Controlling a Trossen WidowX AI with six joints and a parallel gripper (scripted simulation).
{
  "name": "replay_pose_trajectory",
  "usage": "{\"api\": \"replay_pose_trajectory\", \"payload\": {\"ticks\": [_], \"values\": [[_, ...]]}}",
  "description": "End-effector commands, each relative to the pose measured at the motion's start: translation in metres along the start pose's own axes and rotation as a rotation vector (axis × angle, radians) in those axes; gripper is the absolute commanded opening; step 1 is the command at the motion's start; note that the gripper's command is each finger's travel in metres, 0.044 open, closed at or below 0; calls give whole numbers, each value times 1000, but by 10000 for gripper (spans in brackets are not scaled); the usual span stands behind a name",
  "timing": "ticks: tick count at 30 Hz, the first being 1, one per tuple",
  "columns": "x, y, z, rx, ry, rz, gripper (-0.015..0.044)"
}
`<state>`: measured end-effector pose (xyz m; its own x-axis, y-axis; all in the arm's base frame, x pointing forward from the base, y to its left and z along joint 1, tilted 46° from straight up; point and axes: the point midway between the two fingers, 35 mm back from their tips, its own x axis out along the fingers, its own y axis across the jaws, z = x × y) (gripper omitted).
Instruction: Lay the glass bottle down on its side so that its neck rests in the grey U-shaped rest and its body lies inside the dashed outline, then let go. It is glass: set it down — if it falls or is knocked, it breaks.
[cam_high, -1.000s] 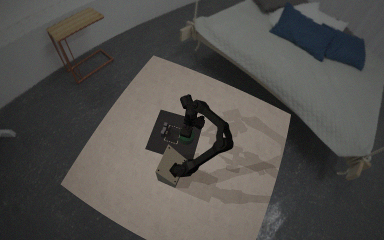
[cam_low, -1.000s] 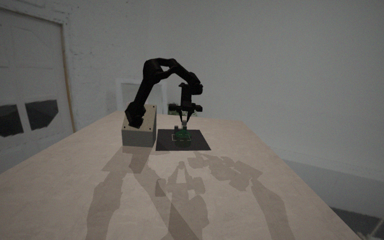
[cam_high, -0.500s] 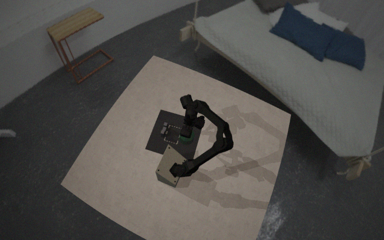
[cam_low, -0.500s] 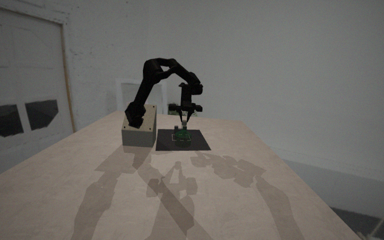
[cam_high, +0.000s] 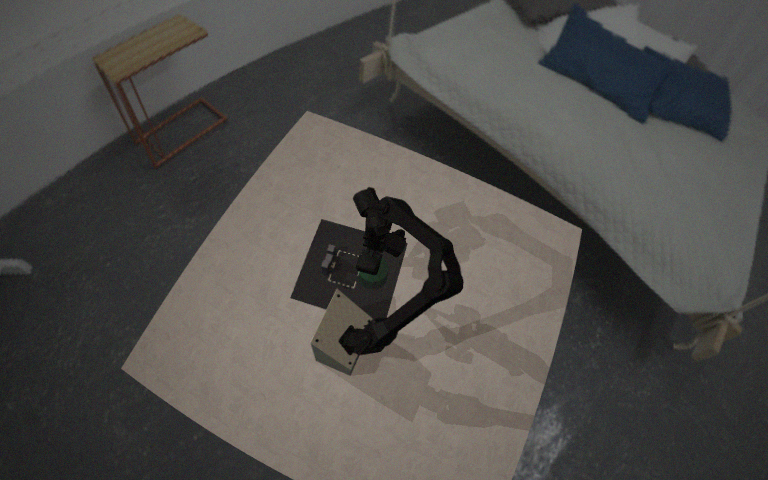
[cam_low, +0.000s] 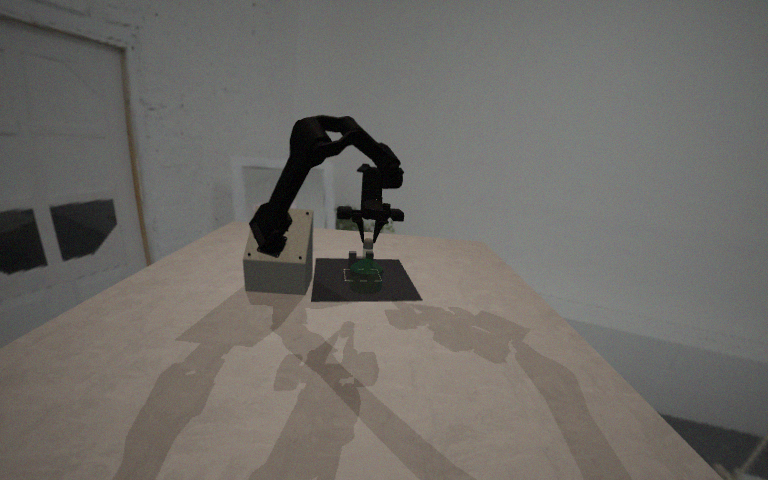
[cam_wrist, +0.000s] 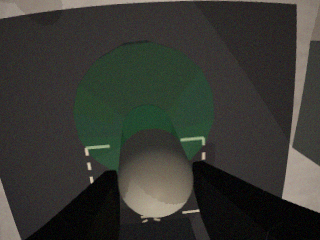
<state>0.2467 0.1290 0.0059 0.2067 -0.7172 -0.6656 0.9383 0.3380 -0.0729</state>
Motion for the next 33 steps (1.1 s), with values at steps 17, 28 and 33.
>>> {"api": "replay_pose_trajectory", "payload": {"ticks": [17, 28, 33], "values": [[-6, 0, -24, -5, -32, 1, 119], [-7, 0, -35, -10, -60, 3, 119], [-8, 0, -41, -14, -71, 3, 119]]}}
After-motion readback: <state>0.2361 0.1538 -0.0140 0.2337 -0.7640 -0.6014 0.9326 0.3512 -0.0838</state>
